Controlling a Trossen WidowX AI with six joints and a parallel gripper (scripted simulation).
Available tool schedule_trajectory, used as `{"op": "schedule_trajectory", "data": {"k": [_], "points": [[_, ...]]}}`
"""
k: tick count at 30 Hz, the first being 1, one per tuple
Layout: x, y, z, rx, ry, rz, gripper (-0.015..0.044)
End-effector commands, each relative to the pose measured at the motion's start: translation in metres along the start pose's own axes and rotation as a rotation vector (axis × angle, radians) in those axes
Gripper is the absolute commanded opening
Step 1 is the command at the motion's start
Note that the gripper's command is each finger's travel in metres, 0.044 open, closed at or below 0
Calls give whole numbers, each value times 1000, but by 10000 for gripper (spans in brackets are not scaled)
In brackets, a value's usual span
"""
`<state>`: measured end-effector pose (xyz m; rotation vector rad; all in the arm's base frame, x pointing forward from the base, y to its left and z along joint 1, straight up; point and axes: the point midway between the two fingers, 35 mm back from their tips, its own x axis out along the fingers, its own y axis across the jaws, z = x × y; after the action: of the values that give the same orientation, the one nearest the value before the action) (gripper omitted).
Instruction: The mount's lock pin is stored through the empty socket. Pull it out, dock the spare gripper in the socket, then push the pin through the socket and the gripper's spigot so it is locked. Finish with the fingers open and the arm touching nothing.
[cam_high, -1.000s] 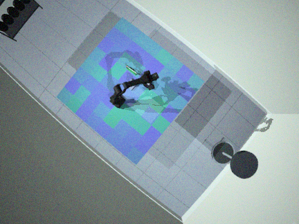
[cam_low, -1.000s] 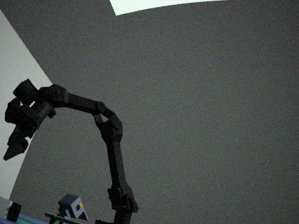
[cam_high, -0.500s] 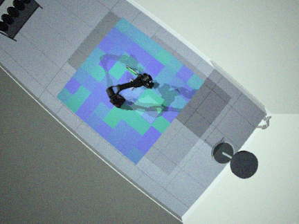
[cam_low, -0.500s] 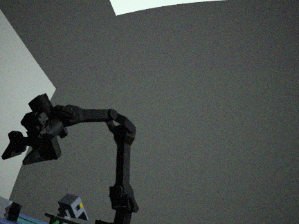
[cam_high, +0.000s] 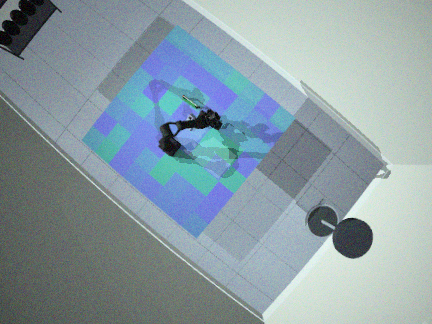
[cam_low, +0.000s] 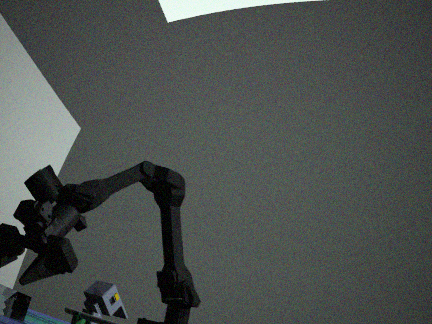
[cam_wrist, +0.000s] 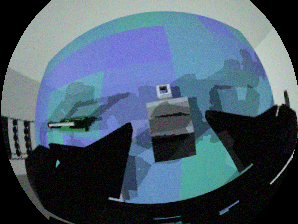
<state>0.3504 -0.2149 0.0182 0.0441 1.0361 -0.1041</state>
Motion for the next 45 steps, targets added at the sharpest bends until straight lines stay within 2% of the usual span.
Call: {"op": "schedule_trajectory", "data": {"k": [1, 36, 42, 45], "points": [[2, -1, 2, -7, -15, -2, 440], [48, -2, -24, -7, -15, -2, 440], [48, -2, -24, -7, -15, -2, 282], [48, -2, -24, -7, -15, -2, 263]]}}
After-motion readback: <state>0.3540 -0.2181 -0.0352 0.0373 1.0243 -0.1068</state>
